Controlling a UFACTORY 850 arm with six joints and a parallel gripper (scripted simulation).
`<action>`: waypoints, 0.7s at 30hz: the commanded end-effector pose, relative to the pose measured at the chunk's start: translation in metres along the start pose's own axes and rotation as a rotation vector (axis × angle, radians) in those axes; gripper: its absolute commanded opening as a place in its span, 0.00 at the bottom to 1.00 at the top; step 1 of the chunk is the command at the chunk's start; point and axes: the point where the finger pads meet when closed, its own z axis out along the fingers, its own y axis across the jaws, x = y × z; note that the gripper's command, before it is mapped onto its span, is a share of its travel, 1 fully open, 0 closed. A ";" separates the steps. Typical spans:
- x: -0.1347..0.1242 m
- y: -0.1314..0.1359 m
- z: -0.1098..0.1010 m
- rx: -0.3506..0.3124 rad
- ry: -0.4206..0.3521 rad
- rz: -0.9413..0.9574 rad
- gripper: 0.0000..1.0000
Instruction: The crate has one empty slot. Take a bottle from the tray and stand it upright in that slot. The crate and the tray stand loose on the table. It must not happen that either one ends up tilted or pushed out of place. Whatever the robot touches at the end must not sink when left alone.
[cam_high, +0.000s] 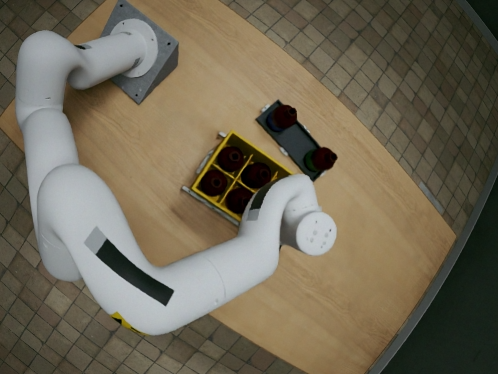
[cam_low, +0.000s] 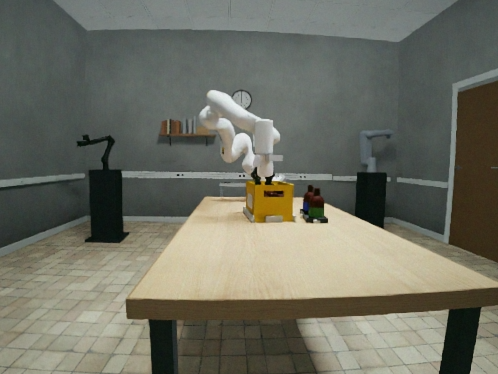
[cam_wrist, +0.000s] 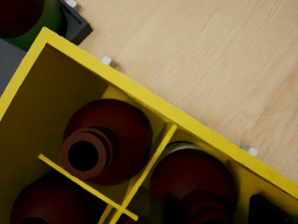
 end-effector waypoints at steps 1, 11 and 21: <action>0.000 0.000 -0.001 -0.001 0.002 0.001 0.65; 0.000 0.000 -0.001 -0.001 0.002 0.001 0.65; 0.000 0.000 -0.005 -0.001 0.002 0.001 0.65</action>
